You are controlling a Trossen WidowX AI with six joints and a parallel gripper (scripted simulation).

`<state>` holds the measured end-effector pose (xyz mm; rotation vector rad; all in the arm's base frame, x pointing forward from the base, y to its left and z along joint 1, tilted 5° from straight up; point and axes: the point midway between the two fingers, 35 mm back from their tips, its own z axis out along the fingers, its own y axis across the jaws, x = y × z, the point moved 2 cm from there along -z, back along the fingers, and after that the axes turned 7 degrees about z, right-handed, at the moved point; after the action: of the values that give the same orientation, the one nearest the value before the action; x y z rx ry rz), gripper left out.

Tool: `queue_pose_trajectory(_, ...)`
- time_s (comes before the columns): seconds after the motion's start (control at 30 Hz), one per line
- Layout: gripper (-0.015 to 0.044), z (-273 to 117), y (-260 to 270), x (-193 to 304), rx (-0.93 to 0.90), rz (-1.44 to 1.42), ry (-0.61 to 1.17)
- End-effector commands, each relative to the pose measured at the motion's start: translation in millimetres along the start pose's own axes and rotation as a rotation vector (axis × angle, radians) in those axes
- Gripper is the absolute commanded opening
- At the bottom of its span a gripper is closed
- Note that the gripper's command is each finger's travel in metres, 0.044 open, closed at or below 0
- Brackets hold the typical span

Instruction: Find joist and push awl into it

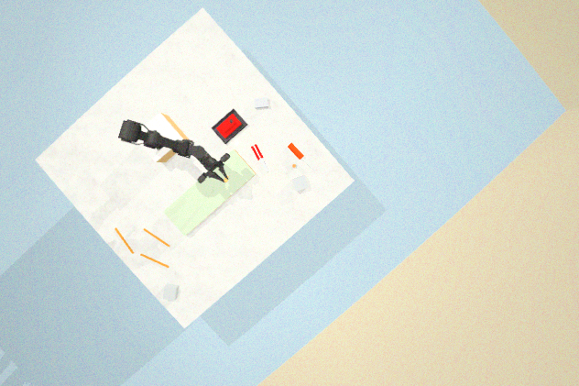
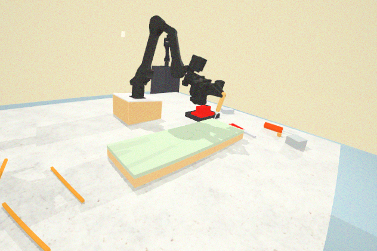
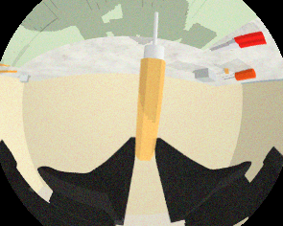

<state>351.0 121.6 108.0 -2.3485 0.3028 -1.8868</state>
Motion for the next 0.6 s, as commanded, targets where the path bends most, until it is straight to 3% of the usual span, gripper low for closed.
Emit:
queue_pose_trajectory(0.0, 0.0000, 0.2, 0.7, -0.6, -0.004, 0.000, 0.007)
queue_pose_trajectory(0.57, 0.0000, 1.8, 1.8, -8.7, -0.004, 0.000, 0.007)
